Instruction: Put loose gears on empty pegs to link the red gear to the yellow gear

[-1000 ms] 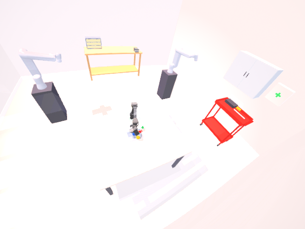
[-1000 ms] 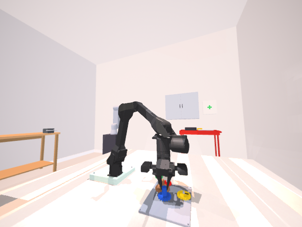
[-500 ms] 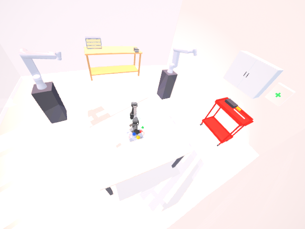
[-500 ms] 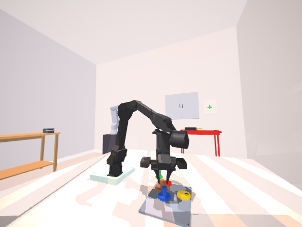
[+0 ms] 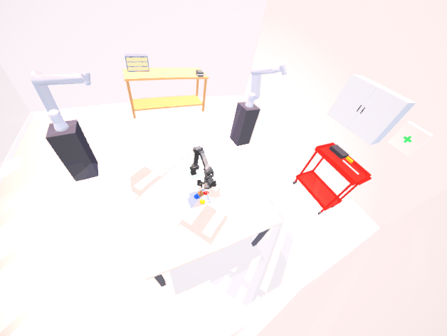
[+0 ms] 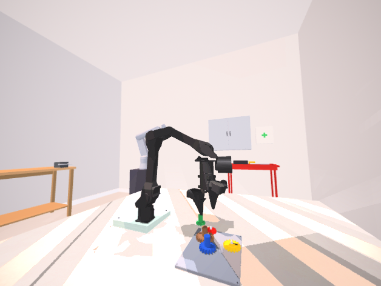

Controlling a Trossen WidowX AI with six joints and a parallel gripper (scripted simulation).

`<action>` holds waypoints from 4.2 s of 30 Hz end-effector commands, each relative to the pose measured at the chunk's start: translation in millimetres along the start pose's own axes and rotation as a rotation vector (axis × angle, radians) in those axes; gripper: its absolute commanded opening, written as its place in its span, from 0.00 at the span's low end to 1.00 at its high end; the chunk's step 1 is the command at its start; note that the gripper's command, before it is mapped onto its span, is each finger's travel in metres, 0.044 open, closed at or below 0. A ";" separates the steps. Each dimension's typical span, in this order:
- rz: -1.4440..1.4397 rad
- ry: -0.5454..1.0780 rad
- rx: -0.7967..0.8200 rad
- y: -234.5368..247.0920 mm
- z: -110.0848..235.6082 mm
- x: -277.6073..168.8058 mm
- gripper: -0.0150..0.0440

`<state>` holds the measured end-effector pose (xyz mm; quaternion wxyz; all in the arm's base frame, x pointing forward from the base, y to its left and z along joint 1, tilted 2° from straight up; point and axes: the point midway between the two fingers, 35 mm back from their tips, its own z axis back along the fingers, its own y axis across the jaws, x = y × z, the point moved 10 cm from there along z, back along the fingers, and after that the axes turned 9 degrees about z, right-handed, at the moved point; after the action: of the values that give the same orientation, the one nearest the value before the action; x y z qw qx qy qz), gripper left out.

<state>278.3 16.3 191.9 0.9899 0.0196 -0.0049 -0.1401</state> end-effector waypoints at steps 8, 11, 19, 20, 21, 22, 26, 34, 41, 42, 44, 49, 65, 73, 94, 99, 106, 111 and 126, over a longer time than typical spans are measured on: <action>0.720 0.001 0.010 48.7 -2.9 -62.2 1.00; 0.720 0.001 0.010 48.7 -2.9 -62.2 1.00; 0.720 0.001 0.010 49.0 -25.9 -62.5 1.00; 0.720 0.001 0.010 49.0 -25.9 -62.5 1.00; 0.720 0.001 0.010 49.0 -25.9 -62.5 1.00; 0.720 0.001 0.010 49.0 -26.2 -62.5 1.00; 0.720 0.001 0.010 49.2 -31.6 -62.5 1.00; 0.720 0.001 0.010 49.5 -44.5 -62.9 1.00; 0.720 0.001 0.010 49.4 -53.2 -63.5 1.00; 0.720 0.001 0.010 49.4 -53.2 -63.5 1.00; 0.720 0.001 0.010 49.4 -53.2 -63.5 1.00; 0.720 0.001 0.010 49.4 -53.2 -63.5 1.00; 0.720 0.001 0.010 49.4 -53.2 -63.5 0.37; 0.724 -0.005 0.014 49.7 -52.3 -62.7 0.25; 0.745 -0.039 0.034 55.5 -13.8 -51.5 0.25; 0.742 -0.035 0.032 56.1 -3.4 -50.7 0.25; 0.739 -0.030 0.029 56.6 11.3 -50.3 0.25; 0.736 -0.026 0.026 56.6 21.9 -50.4 0.25; 0.729 -0.014 0.019 55.2 54.0 -53.2 0.25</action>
<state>242.3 82.6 238.9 0.9739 0.0258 -0.0135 0.2249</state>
